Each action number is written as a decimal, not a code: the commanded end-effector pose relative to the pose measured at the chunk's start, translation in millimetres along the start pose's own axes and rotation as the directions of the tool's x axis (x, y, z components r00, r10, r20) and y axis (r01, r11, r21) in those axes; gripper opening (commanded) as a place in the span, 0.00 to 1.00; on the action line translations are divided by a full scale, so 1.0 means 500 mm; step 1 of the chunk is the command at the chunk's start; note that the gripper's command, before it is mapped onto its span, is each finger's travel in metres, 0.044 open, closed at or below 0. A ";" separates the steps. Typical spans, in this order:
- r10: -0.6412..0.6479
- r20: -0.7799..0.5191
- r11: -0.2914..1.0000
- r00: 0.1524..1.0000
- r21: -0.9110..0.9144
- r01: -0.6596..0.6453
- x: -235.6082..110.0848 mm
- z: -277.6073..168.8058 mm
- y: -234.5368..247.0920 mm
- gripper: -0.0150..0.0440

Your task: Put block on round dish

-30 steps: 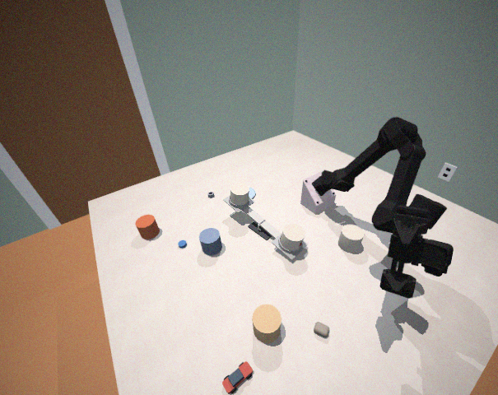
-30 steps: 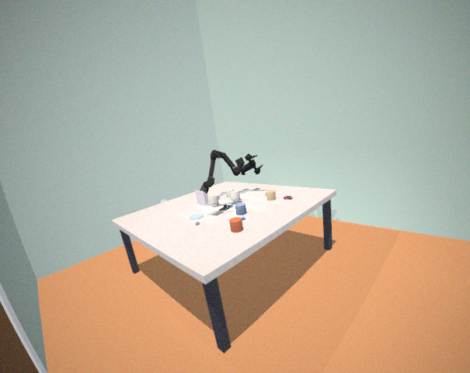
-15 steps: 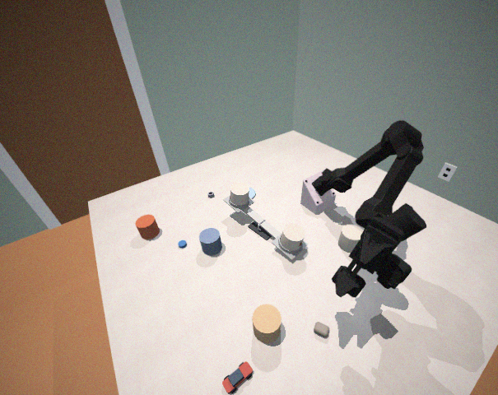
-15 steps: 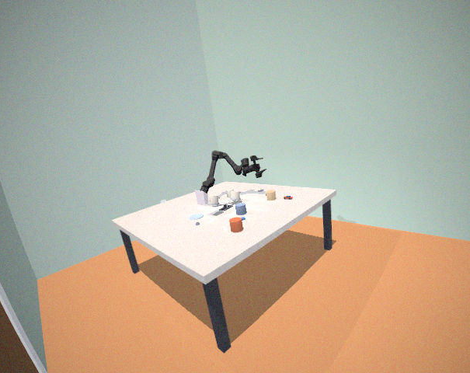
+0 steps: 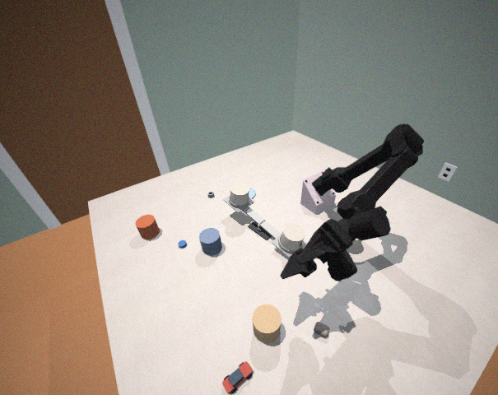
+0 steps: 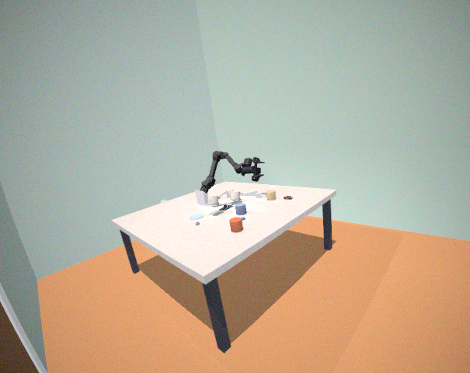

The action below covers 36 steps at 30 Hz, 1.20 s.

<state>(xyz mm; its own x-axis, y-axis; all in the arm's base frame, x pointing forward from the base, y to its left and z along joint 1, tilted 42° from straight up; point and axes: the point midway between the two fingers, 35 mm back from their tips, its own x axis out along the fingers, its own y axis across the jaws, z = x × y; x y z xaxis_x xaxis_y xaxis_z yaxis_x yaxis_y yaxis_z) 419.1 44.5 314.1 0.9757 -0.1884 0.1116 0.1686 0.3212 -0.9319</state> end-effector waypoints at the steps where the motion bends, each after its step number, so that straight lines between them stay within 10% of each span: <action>1: 0.065 -0.029 0.997 0.997 -0.048 -0.067 0.017 -0.039 0.027 1.00; 36: 0.654 -0.332 0.740 0.680 0.091 -0.667 -0.055 -0.490 0.211 1.00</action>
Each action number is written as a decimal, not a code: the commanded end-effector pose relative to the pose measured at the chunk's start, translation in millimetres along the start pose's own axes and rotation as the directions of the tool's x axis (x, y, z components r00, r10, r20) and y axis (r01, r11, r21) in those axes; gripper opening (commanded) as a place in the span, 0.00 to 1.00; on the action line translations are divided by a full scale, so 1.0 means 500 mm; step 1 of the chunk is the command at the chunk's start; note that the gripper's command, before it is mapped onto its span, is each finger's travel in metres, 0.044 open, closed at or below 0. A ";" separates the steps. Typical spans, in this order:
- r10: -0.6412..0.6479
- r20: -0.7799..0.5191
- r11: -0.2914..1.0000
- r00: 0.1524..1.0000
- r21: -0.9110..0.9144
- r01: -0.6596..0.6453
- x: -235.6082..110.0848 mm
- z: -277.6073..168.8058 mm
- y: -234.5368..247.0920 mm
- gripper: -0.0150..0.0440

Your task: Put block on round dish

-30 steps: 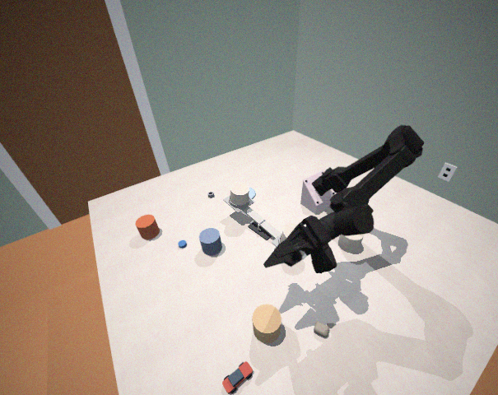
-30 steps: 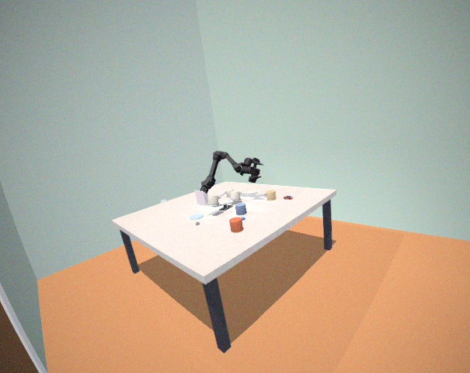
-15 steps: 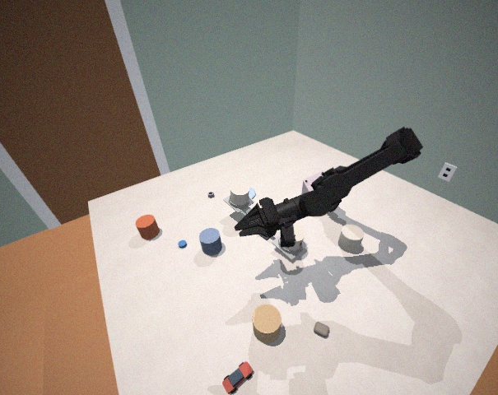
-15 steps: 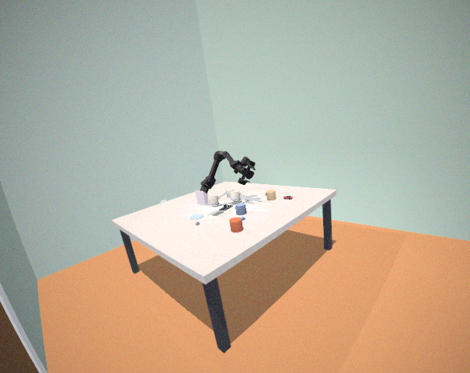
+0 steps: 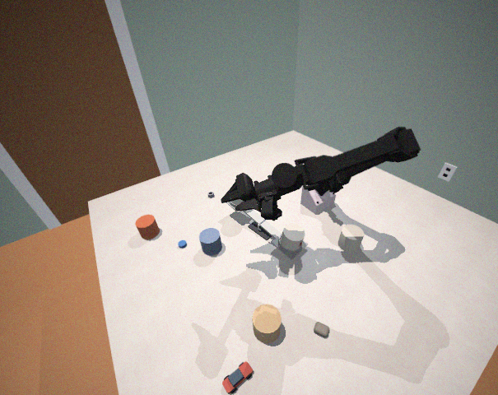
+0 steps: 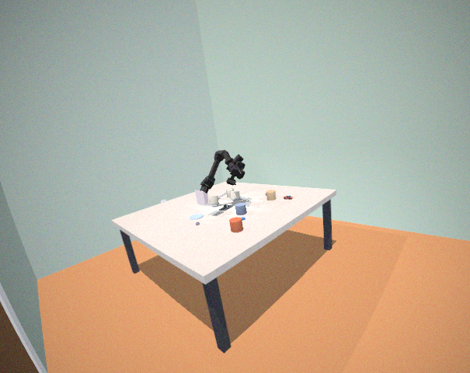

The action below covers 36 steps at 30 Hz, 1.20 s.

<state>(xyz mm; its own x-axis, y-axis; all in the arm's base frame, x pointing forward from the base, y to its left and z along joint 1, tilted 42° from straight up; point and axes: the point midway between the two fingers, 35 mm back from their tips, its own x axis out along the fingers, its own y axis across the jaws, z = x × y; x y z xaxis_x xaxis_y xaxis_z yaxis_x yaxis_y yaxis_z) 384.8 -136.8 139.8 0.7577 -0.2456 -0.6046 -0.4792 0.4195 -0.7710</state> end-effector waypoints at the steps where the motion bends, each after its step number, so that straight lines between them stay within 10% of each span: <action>1: 0.079 -0.009 0.997 0.997 0.028 -0.079 0.004 -0.036 0.028 1.00; 36: 0.543 0.279 0.541 0.792 0.605 -0.584 -0.142 -0.262 0.264 1.00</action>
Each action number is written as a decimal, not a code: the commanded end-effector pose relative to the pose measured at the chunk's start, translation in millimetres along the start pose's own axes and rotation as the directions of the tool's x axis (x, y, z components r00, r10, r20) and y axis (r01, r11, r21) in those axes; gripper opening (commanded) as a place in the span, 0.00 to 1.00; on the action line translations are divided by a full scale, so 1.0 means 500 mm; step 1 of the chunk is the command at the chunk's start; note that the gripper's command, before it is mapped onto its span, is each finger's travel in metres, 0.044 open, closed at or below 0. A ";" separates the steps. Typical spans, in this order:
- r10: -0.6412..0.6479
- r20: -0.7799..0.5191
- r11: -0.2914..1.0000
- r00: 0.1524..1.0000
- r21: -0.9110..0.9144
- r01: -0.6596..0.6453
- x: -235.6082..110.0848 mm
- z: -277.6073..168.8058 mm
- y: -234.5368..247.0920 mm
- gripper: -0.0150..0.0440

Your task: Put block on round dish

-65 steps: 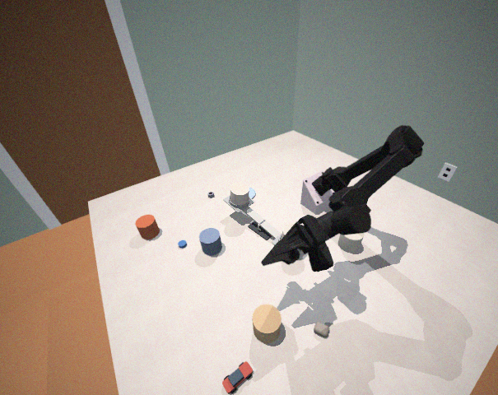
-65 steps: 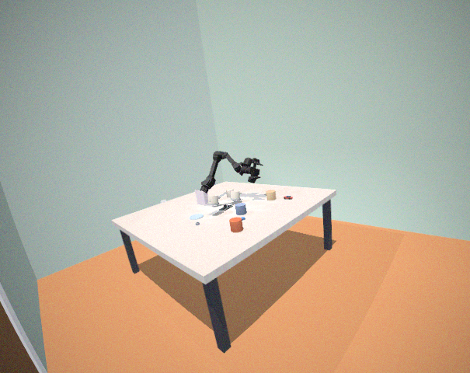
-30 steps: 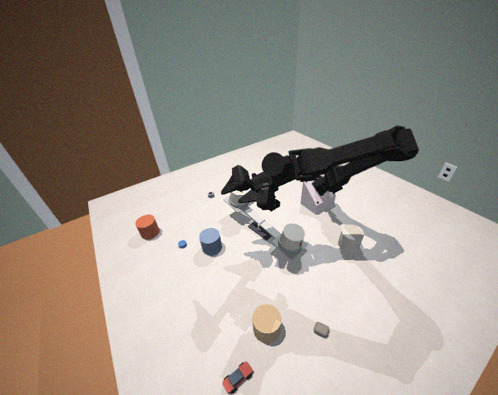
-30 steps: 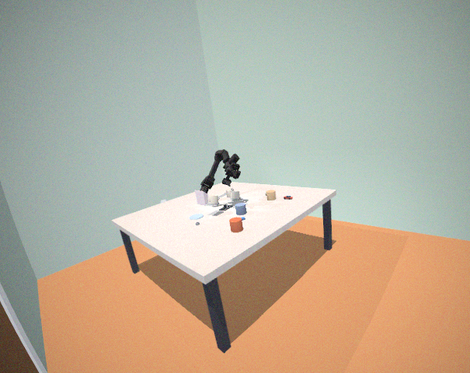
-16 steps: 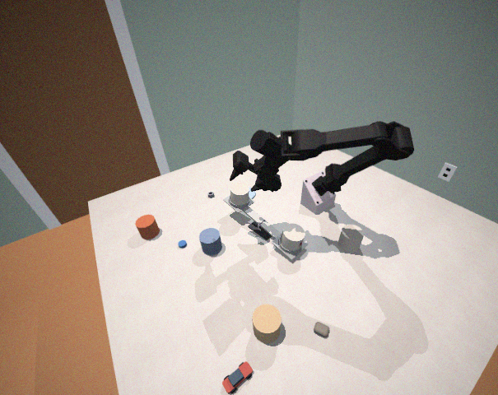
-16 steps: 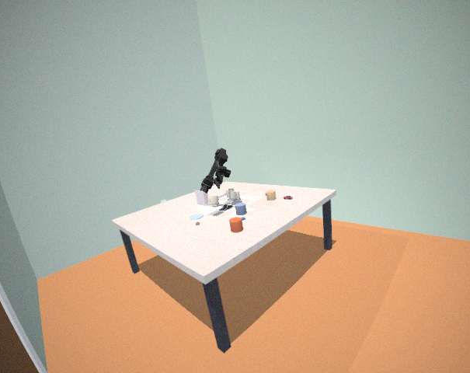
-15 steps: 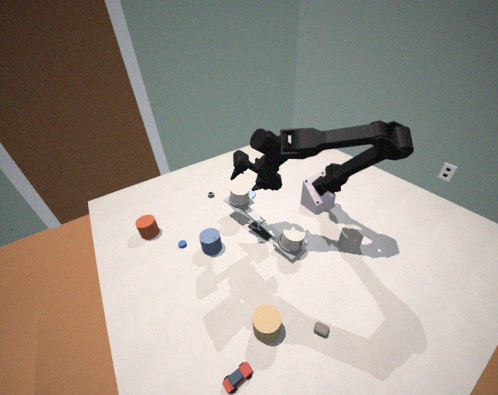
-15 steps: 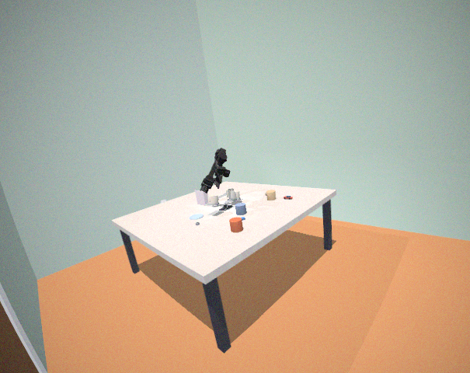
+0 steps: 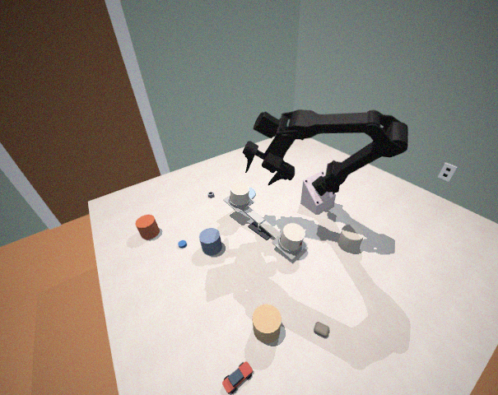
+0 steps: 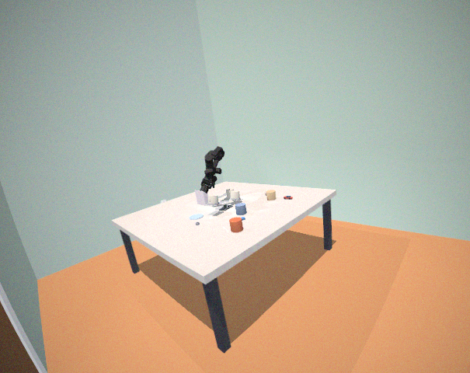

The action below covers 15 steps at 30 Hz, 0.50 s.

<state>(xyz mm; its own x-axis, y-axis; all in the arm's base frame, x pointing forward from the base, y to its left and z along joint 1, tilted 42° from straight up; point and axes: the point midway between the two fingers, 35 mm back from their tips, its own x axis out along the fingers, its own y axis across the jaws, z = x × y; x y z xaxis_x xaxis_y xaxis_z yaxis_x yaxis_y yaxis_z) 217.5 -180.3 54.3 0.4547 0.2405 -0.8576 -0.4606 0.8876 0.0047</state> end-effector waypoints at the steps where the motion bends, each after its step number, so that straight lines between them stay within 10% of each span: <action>1: 0.038 0.041 0.996 0.998 0.077 -0.041 -0.011 -0.014 0.015 1.00; 15: 0.111 0.274 0.897 0.955 0.386 -0.215 -0.074 -0.049 0.068 1.00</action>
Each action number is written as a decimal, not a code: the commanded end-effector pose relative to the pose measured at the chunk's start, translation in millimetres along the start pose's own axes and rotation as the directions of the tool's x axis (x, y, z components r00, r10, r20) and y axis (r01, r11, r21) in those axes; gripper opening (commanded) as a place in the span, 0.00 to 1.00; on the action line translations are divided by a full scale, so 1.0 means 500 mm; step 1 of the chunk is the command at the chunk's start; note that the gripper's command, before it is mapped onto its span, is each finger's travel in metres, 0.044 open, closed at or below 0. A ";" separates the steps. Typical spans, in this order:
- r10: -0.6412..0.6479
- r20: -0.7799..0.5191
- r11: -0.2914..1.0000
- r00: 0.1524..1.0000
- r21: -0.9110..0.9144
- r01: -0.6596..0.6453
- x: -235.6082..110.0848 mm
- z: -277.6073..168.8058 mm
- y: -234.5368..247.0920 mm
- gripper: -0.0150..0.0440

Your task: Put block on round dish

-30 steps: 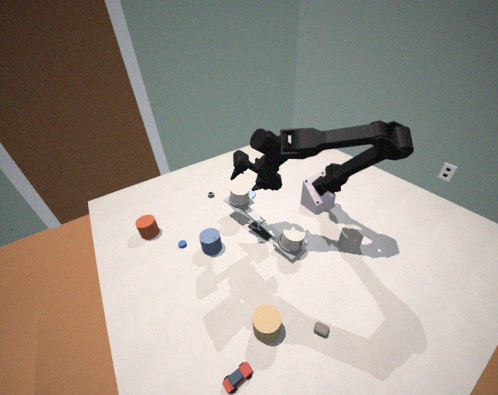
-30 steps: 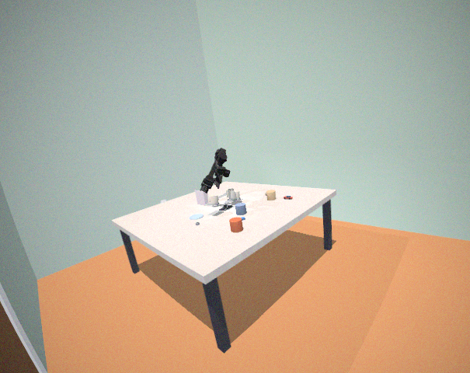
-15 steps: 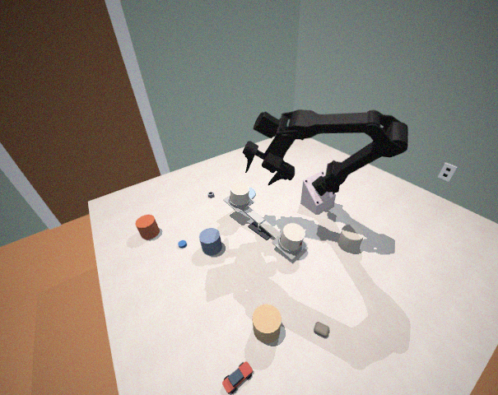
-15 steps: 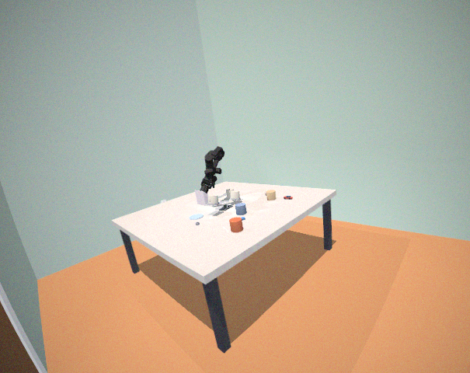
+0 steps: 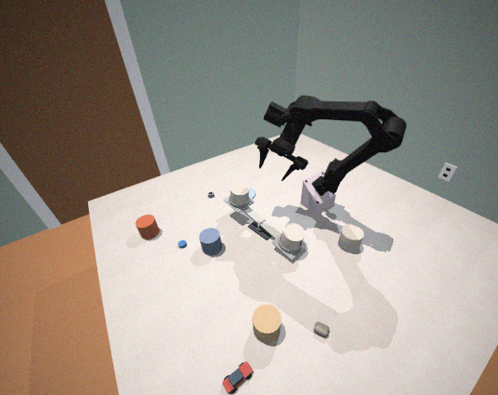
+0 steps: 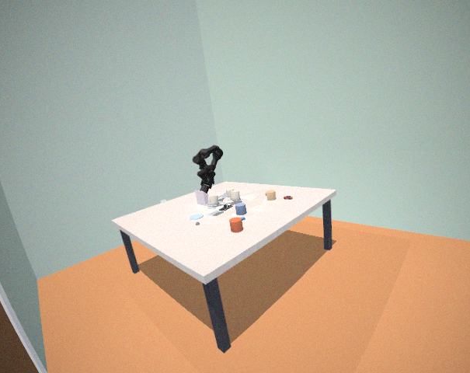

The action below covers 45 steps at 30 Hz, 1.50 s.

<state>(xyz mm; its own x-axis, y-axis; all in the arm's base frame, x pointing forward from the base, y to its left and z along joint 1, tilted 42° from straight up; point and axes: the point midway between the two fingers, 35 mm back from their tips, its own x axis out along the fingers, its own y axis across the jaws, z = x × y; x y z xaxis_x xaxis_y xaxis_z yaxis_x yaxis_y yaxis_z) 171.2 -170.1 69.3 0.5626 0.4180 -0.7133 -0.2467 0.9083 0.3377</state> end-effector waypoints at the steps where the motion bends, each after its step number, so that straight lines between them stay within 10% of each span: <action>1: 0.028 0.064 0.996 0.998 0.079 -0.033 -0.016 -0.004 0.011 1.00; 18: 0.037 0.331 0.920 0.943 0.358 -0.162 -0.091 -0.002 0.040 1.00; 45: 0.265 0.007 0.526 0.964 0.837 -0.150 0.021 0.106 0.111 1.00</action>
<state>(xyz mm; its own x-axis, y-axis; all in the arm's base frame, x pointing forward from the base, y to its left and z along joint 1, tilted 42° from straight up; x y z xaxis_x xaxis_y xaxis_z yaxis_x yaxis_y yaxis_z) 199.4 -121.9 112.1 0.5165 0.6337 -0.5759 0.3878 0.4265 0.8171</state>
